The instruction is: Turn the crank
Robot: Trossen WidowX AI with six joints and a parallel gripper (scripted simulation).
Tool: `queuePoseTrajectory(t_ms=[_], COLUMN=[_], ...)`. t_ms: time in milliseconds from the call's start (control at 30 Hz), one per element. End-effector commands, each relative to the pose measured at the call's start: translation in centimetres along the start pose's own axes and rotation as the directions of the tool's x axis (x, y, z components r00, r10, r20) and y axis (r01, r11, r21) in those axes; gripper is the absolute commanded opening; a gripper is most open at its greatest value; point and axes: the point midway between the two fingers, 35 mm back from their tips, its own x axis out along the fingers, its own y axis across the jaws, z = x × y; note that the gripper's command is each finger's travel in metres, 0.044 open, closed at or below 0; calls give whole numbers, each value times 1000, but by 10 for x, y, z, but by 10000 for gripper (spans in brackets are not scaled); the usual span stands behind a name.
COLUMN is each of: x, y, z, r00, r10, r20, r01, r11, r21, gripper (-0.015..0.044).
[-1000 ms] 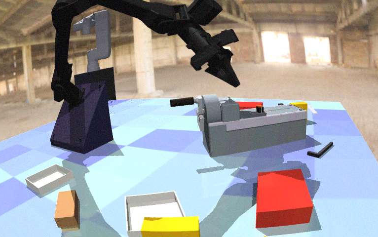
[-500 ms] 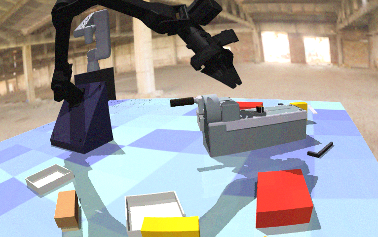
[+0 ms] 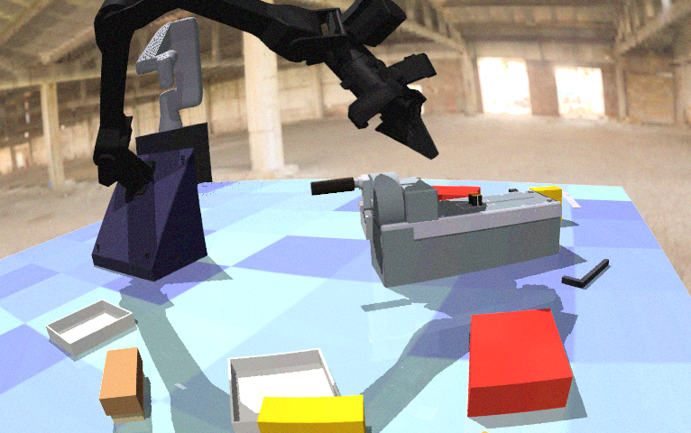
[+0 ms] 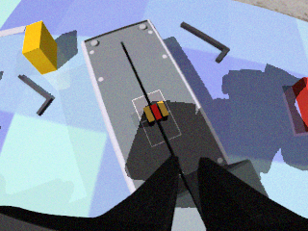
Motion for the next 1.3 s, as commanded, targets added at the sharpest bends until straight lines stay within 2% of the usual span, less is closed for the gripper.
queuePoseTrajectory(t_ms=[0, 600, 1167, 1200, 1267], x=[0, 0, 0, 0, 0], y=[0, 0, 0, 0, 0], z=[0, 0, 0, 0, 0], r00=[1000, 1000, 1000, 1000, 1000], r10=[0, 1, 1, 1, 1], r20=[0, 0, 0, 0, 0], r01=[0, -1, -1, -1, -1], r11=[1000, 1000, 1000, 1000, 1000], r21=[0, 0, 0, 0, 0], gripper=[0, 0, 440, 440, 388])
